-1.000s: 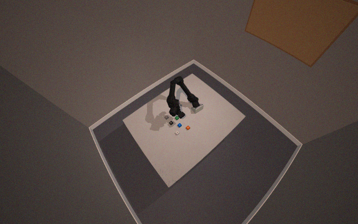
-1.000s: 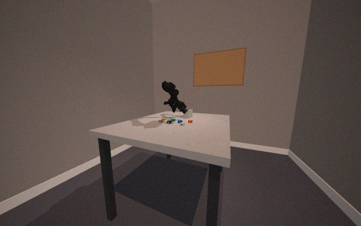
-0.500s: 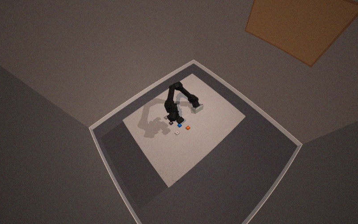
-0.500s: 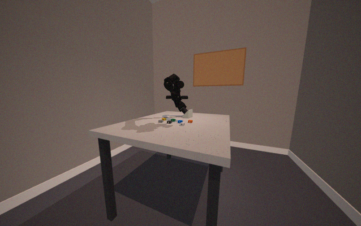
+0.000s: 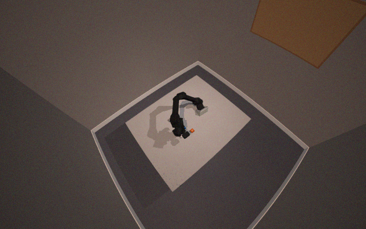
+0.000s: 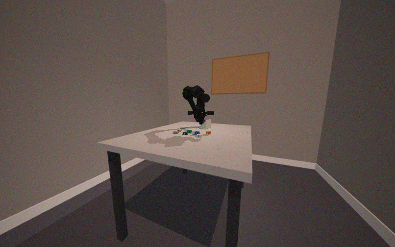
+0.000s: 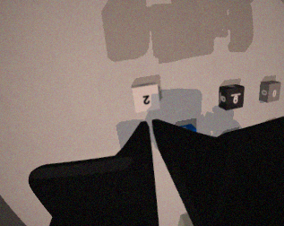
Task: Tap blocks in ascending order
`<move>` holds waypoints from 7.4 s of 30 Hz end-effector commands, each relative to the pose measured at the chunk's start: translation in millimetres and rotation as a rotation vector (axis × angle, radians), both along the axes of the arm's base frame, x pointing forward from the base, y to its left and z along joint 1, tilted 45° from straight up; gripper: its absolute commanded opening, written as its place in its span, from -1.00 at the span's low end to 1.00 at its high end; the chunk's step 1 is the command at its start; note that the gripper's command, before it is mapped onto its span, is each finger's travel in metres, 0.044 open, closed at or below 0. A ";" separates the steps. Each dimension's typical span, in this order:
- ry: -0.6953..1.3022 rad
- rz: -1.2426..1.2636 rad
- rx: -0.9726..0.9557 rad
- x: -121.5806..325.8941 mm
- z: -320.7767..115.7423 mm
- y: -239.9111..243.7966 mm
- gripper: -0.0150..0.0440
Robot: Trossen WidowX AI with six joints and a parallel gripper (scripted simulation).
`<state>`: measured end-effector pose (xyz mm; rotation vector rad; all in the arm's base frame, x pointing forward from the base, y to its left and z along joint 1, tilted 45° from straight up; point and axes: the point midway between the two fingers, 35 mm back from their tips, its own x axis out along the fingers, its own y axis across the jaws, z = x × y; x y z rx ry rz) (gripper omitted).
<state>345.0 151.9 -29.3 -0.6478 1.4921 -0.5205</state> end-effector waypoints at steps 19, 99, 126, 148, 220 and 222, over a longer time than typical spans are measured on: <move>0.019 -0.010 -0.021 -3.8 -46.0 -50.8 -0.42; 0.023 -0.010 -0.025 -51.6 -15.2 -96.9 -0.42; 0.027 -0.010 -0.015 -107.7 15.7 32.1 -0.42; 0.025 -0.010 -0.018 -107.0 -47.8 -29.2 -0.42; 0.026 -0.010 -0.034 -74.8 145.7 -219.1 -0.42; 0.026 -0.010 -0.034 -74.8 145.6 -219.2 -0.42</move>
